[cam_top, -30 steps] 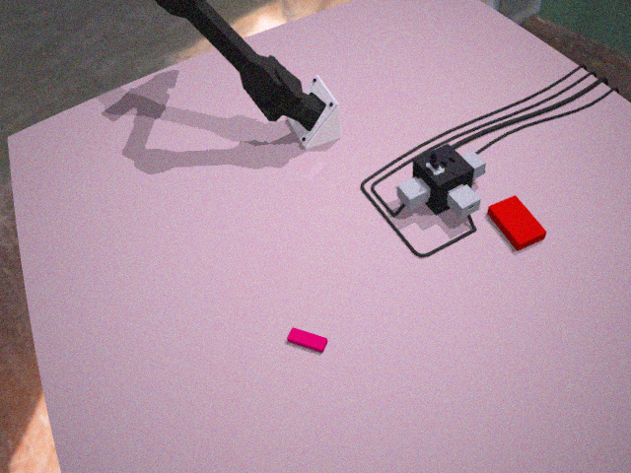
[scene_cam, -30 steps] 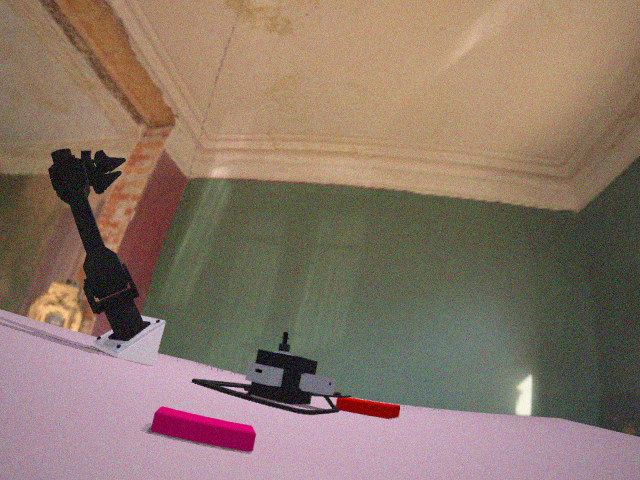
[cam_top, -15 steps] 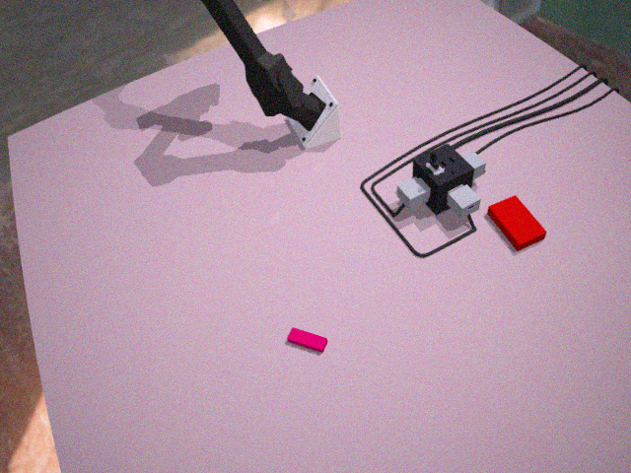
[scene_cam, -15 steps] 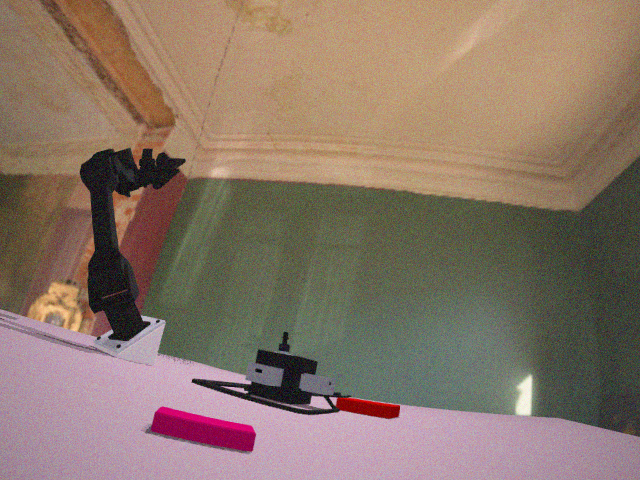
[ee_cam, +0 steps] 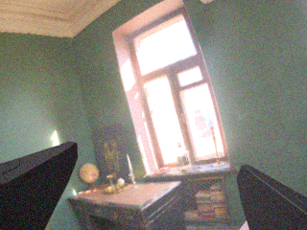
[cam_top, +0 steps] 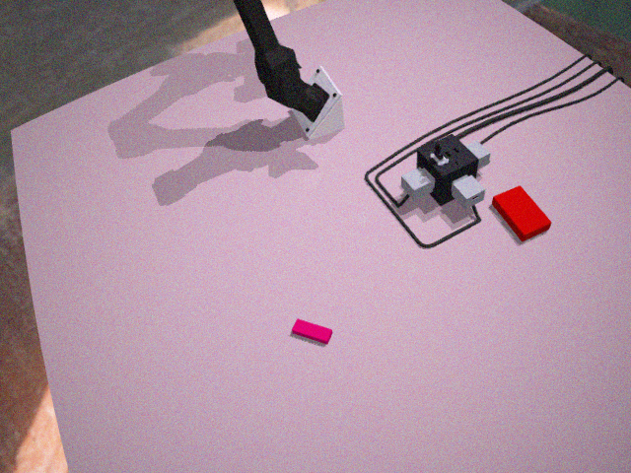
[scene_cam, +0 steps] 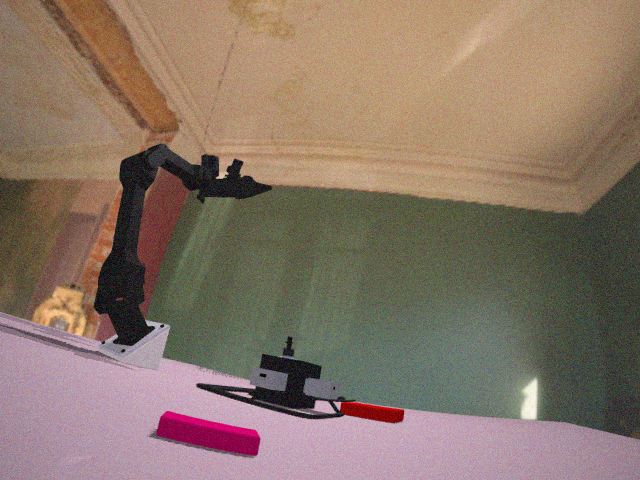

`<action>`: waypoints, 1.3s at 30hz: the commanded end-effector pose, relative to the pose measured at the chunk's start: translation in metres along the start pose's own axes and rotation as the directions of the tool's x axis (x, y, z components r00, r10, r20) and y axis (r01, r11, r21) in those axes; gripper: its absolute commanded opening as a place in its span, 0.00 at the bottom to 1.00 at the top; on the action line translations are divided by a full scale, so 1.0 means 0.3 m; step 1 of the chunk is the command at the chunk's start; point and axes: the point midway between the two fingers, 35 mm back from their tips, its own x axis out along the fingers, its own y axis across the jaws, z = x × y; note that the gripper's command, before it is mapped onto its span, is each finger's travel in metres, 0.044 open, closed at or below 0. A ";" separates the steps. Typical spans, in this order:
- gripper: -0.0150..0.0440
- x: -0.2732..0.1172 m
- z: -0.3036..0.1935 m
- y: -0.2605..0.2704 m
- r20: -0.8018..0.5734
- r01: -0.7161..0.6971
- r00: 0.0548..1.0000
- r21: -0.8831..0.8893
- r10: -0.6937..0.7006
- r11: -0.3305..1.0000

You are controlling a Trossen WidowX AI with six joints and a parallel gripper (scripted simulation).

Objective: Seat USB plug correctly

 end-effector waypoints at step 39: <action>1.00 -0.101 -0.735 -1.718 -0.860 0.680 -0.313 0.093 -0.403 -0.728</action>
